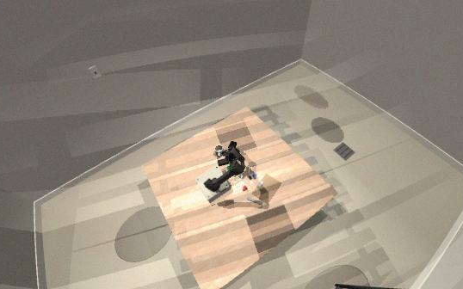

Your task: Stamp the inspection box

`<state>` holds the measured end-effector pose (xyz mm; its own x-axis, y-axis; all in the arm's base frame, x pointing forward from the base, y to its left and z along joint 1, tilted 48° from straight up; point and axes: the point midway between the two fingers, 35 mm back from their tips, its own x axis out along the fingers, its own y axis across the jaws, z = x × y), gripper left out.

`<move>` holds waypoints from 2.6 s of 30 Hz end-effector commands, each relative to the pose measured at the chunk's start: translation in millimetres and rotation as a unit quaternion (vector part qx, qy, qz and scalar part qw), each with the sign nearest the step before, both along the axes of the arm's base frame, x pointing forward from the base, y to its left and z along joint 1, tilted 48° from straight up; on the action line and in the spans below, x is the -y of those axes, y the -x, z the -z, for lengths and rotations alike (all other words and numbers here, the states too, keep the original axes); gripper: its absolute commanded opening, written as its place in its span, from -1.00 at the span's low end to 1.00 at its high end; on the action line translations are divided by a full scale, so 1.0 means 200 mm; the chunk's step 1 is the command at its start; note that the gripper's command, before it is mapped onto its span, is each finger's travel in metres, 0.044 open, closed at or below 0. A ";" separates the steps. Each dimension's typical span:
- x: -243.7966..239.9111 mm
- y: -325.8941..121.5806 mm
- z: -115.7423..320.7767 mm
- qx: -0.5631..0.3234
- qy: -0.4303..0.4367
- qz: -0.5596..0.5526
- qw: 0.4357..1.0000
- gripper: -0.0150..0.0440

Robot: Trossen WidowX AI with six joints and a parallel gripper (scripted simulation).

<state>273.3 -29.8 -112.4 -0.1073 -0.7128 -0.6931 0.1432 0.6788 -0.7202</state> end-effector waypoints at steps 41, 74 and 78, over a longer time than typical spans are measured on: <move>0.12 0.03 0.10 -0.001 0.004 0.000 1.000 -0.49; 0.14 0.03 0.12 0.000 0.004 0.002 1.000 -0.49; 0.14 0.03 0.12 0.000 0.004 0.002 1.000 -0.49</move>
<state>267.3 -57.1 -136.8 -0.1089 -0.7155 -0.6901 0.1468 0.6750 -0.7231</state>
